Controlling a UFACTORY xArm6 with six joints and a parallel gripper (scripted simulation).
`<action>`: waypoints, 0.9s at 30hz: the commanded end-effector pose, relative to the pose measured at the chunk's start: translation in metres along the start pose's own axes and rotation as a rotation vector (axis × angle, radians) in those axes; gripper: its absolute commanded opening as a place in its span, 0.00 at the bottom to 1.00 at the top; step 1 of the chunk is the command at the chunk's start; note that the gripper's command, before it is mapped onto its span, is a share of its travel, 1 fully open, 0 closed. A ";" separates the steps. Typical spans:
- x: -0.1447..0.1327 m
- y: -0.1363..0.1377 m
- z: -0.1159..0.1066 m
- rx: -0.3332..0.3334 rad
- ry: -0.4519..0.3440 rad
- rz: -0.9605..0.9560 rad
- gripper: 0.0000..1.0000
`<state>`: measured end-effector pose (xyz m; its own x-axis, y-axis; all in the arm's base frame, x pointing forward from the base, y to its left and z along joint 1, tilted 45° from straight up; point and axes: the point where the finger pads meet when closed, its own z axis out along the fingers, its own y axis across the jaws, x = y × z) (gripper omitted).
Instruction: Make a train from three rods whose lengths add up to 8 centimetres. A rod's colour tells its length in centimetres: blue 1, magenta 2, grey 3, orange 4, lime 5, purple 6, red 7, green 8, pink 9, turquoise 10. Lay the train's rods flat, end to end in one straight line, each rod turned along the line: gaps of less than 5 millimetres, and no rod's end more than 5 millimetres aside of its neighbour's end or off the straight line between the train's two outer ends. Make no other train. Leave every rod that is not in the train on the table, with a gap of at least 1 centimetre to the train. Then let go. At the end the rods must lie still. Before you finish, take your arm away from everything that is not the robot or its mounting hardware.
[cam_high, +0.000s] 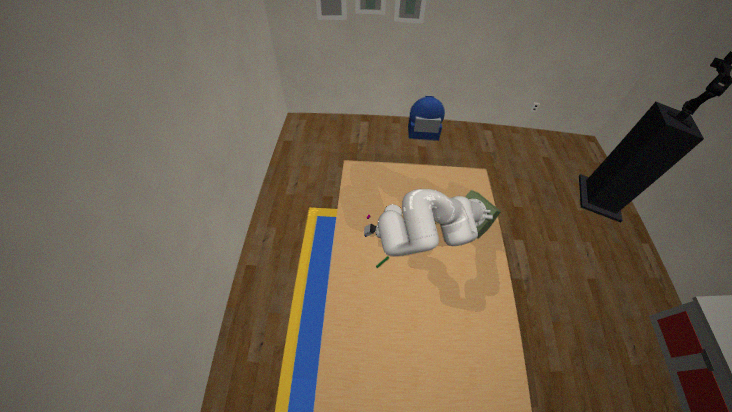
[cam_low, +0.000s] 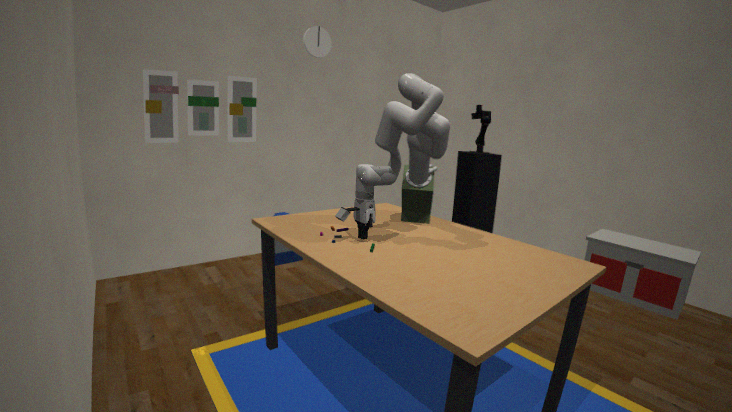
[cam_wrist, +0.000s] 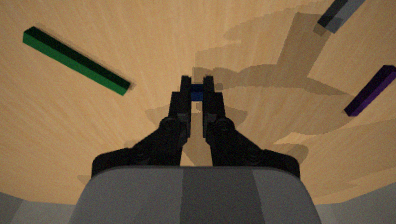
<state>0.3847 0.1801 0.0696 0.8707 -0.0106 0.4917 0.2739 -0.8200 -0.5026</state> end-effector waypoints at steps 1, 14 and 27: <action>0.001 0.000 0.000 0.000 0.001 0.000 0.04; 0.001 0.000 0.010 0.000 0.001 0.000 0.04; 0.001 0.000 0.012 0.000 0.001 0.000 0.04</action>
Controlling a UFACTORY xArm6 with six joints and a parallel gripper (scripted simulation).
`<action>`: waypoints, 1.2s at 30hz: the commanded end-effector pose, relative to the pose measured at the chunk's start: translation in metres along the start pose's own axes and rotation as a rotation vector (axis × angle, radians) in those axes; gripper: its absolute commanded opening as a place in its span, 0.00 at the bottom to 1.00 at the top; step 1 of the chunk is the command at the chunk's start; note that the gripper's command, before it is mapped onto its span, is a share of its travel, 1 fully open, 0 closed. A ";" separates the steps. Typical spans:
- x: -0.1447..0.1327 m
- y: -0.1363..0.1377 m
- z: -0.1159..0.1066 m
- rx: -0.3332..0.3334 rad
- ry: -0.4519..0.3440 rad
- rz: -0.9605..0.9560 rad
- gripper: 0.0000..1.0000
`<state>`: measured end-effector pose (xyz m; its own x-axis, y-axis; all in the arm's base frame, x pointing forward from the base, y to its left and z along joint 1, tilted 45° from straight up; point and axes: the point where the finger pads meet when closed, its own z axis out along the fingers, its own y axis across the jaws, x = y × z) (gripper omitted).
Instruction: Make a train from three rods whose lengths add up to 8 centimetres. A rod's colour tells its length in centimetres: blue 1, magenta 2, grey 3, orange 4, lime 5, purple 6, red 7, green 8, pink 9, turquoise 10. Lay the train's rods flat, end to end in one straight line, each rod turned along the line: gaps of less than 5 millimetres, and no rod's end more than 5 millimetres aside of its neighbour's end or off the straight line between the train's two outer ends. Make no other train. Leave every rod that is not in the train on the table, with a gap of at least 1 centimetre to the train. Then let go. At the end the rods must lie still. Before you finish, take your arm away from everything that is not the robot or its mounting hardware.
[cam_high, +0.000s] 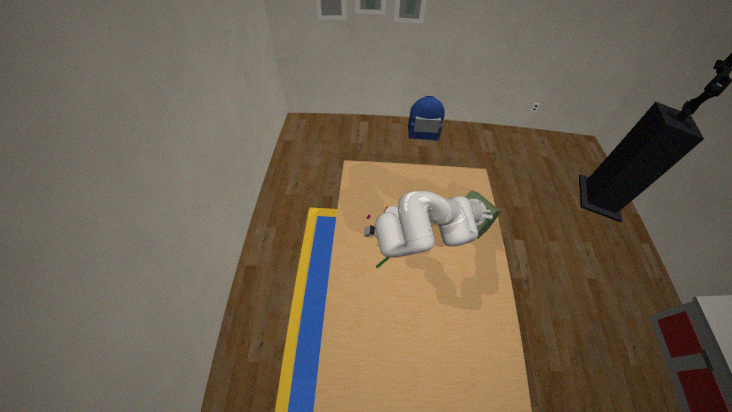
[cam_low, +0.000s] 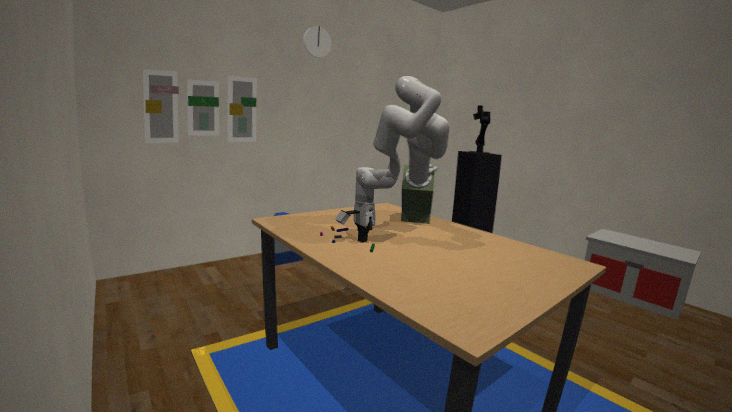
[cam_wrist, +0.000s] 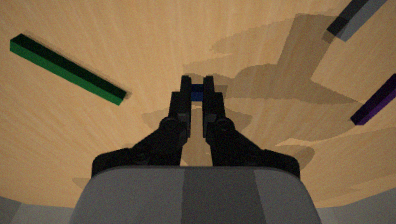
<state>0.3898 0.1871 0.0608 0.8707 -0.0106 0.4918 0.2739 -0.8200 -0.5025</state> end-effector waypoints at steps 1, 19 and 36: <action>0.001 0.000 0.000 0.000 0.001 0.000 0.04; 0.001 0.000 0.000 0.000 0.001 0.000 0.04; 0.001 0.000 0.000 0.000 0.001 0.000 0.12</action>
<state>0.3898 0.1872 0.0608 0.8707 -0.0106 0.4918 0.2739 -0.8200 -0.5025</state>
